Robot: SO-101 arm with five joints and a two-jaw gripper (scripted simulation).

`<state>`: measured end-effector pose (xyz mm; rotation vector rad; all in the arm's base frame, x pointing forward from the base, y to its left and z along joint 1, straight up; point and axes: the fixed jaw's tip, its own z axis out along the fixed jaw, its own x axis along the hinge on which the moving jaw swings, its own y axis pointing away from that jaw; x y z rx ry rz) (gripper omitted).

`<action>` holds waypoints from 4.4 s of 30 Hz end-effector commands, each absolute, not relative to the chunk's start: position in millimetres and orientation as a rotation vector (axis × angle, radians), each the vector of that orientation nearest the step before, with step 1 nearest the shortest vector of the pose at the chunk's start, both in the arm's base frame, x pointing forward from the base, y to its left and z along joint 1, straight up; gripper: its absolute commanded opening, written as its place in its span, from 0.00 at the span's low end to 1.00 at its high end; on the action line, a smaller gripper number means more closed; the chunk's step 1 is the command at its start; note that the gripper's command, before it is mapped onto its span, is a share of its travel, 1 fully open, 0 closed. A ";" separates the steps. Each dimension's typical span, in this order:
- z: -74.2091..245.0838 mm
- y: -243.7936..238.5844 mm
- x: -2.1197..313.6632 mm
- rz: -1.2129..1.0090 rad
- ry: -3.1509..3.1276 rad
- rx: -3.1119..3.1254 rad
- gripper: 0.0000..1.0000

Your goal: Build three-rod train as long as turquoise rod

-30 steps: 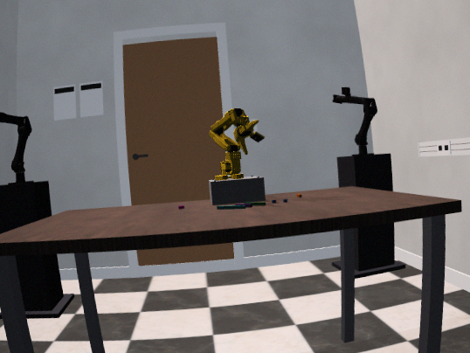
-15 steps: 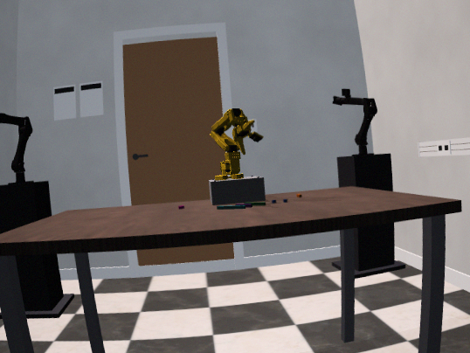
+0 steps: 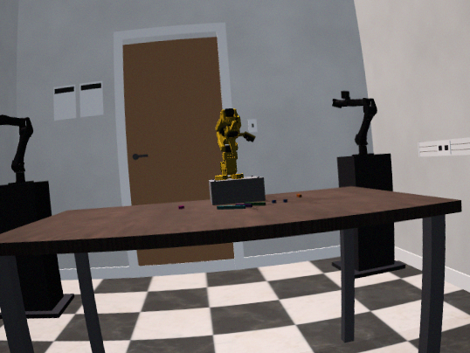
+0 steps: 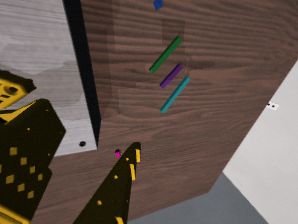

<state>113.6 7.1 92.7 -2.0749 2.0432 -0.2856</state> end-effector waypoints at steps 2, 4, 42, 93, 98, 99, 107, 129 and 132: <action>91.5 -0.7 114.7 -0.293 2.113 -2.017 1.00; 91.5 -1.2 114.7 -0.294 2.117 -2.013 1.00; 92.6 -1.2 115.4 -0.300 2.113 -2.009 1.00; 92.6 -1.2 115.4 -0.300 2.114 -2.009 1.00; 92.6 -5.2 115.3 -0.306 2.150 -1.974 1.00; 92.6 -7.2 115.2 -0.308 2.168 -1.956 1.00; 92.6 -31.1 111.2 -0.341 2.378 -1.729 1.00; 92.6 -66.2 94.6 -0.386 2.667 -1.321 1.00; 92.6 -66.2 94.6 -0.386 2.667 -1.321 1.00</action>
